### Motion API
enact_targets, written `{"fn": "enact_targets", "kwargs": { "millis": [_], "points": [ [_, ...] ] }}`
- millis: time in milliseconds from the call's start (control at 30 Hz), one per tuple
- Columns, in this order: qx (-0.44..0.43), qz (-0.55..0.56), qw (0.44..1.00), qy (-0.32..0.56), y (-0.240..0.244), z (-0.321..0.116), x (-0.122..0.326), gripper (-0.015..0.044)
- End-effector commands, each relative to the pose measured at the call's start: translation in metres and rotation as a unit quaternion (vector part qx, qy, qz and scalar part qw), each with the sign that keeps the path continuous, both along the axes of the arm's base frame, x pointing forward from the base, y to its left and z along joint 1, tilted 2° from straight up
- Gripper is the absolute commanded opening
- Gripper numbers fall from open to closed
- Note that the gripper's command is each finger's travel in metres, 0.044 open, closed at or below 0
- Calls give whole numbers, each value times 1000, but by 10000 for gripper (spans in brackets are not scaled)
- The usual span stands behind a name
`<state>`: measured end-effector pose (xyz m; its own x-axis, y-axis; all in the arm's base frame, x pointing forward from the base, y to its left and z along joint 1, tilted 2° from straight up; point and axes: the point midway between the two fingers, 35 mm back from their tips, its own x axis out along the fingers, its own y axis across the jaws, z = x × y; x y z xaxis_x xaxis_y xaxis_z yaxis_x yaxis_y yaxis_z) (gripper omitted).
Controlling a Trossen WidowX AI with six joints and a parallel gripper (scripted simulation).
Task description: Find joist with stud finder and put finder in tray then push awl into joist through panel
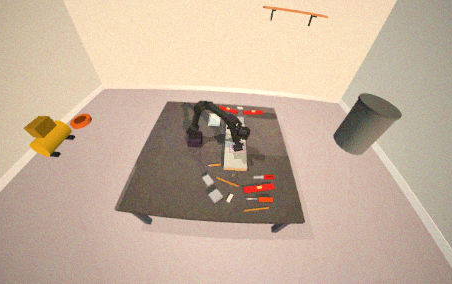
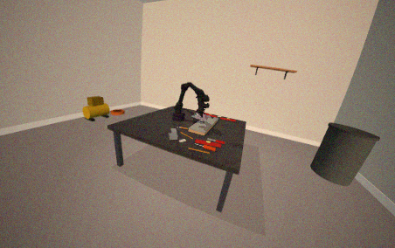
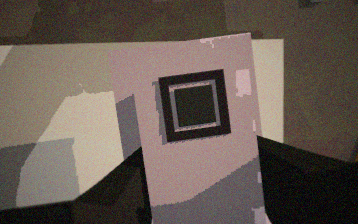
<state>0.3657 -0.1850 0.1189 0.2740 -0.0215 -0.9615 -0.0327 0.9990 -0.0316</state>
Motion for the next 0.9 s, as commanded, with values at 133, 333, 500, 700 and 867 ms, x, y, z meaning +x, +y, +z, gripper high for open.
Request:
{"fn": "enact_targets", "kwargs": {
  "millis": [133,333,500,700,867],
  "points": [
    [2,70,998,-4,57,-1,20,0],
    [3,121,993,-3,99,-4,29,0],
    [4,163,987,-3,134,-6,32,0],
    [6,214,977,-2,177,-9,33,0],
    [7,255,967,-2,211,-12,30,0]
  ]
}}
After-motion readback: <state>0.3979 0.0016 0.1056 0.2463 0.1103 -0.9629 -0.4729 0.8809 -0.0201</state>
